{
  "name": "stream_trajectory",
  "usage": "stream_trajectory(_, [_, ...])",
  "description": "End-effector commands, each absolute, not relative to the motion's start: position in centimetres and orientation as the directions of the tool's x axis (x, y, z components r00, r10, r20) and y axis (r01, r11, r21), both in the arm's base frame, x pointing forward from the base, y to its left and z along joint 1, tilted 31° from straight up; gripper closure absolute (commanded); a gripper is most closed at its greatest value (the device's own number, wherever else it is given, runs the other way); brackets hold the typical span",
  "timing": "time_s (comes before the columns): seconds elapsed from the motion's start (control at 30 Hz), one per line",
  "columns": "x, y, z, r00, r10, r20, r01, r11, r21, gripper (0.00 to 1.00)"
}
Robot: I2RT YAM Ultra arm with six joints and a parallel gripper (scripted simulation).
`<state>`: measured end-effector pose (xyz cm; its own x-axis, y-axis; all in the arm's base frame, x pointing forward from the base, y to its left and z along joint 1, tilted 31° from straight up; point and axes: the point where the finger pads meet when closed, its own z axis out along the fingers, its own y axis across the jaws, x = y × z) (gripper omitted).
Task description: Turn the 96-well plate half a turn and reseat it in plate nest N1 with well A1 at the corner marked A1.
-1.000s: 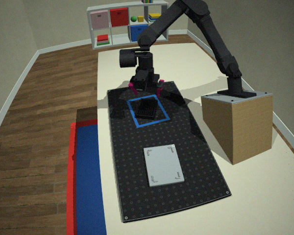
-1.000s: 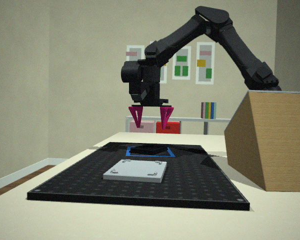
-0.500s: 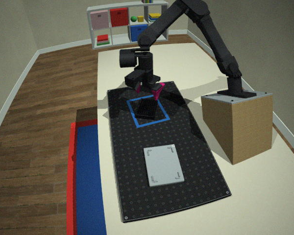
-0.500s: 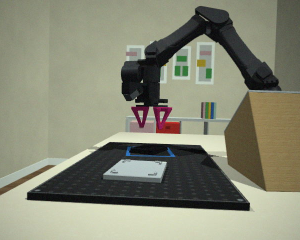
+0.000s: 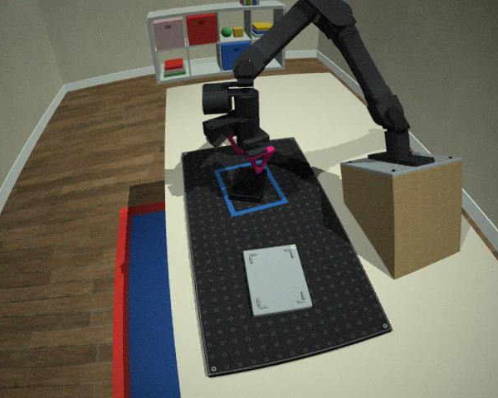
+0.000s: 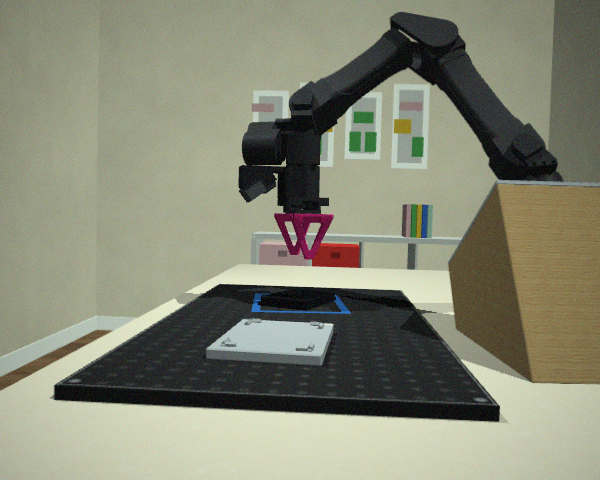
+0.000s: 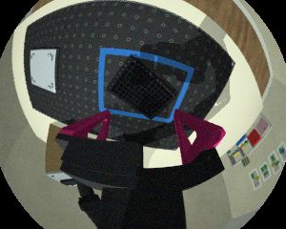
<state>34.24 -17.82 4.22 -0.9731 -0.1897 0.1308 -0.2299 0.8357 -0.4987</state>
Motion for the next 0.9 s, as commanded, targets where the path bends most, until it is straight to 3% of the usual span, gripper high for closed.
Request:
stream_trajectory(0.0, [34.74,-17.48,4.81,-0.998,-0.063,0.031,-0.07,0.852,-0.518,0.0])
stream_trajectory(0.6, [34.74,-17.49,4.81,-0.894,0.379,-0.237,0.447,0.766,-0.462,0.0])
stream_trajectory(0.87, [34.74,-17.48,4.81,-0.893,0.382,-0.239,0.451,0.764,-0.461,0.0])
